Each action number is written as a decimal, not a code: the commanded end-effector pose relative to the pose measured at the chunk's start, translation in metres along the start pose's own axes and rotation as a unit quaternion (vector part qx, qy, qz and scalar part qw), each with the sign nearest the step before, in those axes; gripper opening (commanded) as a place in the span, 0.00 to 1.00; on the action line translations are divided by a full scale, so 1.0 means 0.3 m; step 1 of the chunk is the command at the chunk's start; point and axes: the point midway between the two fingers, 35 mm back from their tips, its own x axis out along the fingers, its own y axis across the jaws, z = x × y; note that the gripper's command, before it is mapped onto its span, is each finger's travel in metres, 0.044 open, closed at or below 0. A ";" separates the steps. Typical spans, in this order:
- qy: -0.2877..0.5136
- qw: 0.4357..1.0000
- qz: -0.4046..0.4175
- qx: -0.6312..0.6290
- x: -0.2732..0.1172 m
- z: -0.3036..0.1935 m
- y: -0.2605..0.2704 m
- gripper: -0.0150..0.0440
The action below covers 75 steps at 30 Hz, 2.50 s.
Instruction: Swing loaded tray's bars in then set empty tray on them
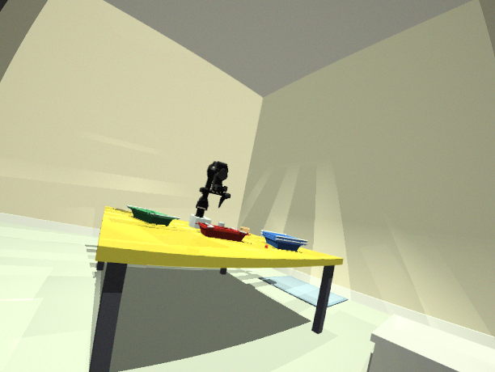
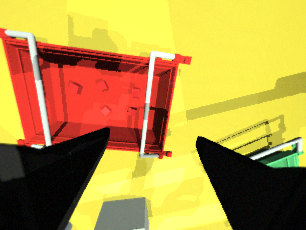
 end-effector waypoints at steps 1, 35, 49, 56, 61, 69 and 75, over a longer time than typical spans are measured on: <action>-0.002 1.000 0.000 -0.002 -0.215 -0.037 0.002 1.00; -0.010 0.292 -0.013 0.956 0.250 -0.937 -0.871 1.00; -0.010 0.292 -0.013 0.956 0.290 -0.935 -0.877 1.00; -0.010 0.292 -0.013 0.956 0.407 -0.932 -0.886 1.00; -0.010 0.292 -0.013 0.956 0.490 -0.932 -0.883 1.00; -0.010 0.292 -0.013 0.956 0.530 -0.933 -0.879 1.00; -0.010 0.292 -0.013 0.956 0.530 -0.933 -0.879 0.90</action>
